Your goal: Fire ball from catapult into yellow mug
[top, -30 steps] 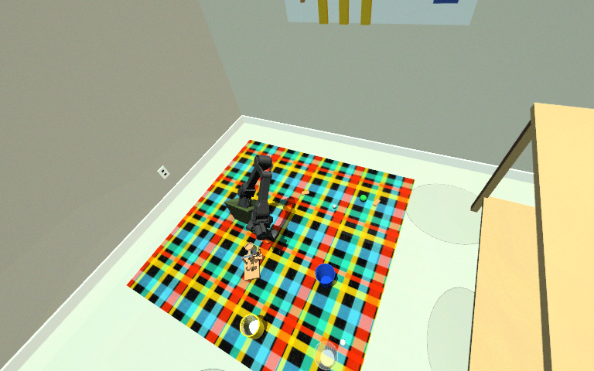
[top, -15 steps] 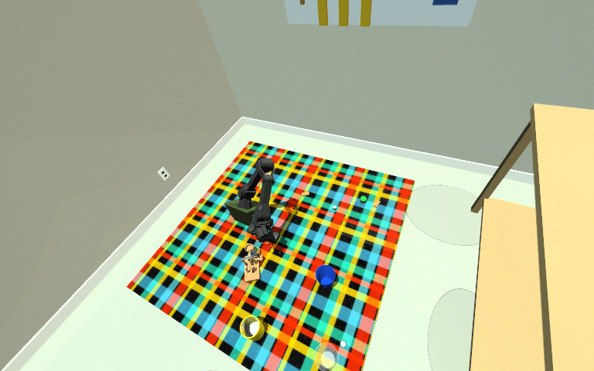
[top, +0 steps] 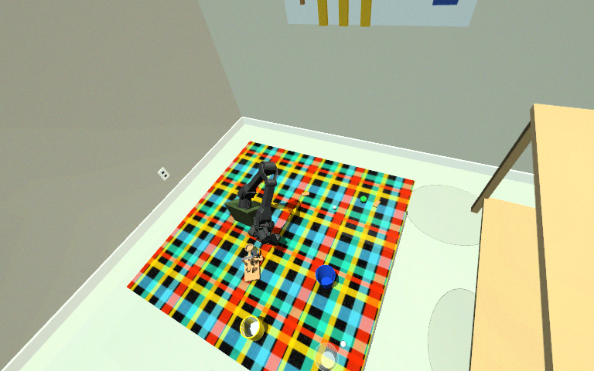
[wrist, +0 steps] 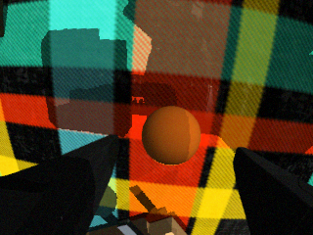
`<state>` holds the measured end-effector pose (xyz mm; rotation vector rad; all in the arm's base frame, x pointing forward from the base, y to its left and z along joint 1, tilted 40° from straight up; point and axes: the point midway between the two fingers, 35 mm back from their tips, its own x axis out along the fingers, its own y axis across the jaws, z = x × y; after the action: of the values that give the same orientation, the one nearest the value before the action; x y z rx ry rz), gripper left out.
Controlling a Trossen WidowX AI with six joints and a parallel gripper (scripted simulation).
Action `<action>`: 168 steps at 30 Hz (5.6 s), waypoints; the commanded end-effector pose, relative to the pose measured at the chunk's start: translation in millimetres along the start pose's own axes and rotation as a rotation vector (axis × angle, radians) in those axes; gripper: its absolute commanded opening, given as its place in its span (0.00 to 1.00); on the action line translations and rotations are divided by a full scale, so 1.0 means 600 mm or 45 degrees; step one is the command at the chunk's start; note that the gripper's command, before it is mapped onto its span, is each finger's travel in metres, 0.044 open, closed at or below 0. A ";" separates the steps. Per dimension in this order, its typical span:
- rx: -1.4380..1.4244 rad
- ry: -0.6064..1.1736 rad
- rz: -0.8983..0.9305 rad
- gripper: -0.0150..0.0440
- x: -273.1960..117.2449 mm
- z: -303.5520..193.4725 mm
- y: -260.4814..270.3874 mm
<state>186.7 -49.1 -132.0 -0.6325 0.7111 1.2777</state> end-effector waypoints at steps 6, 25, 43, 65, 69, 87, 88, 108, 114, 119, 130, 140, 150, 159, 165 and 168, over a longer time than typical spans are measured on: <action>0.008 -0.013 0.005 0.76 0.025 0.005 0.006; 0.008 -0.009 0.004 0.25 0.013 0.002 0.003; 0.009 -0.004 0.006 0.25 -0.178 -0.005 0.010; 0.729 -0.037 0.094 0.25 -0.178 -0.039 0.026; 0.902 -0.039 0.119 0.25 -0.175 -0.048 0.030; 1.676 -0.030 0.239 0.25 -0.162 -0.086 0.050; 1.719 -0.028 0.247 0.25 -0.162 -0.088 0.051; 2.561 0.053 0.412 0.25 -0.141 -0.126 0.080; 2.808 0.095 0.467 0.25 -0.134 -0.136 0.089; 3.012 0.139 0.515 0.25 -0.127 -0.144 0.097; 3.191 0.184 0.558 0.25 -0.116 -0.151 0.105; 3.191 0.184 0.559 0.25 -0.090 -0.150 0.105; 3.185 0.187 0.546 0.25 -0.080 -0.154 0.105; 3.185 0.187 0.546 0.48 -0.080 -0.154 0.105; 3.186 0.187 0.546 0.74 -0.096 -0.157 0.103; 3.190 0.187 0.549 0.88 -0.174 -0.162 0.099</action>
<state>104.5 -145.7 -139.9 1.5490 1.8698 -0.0672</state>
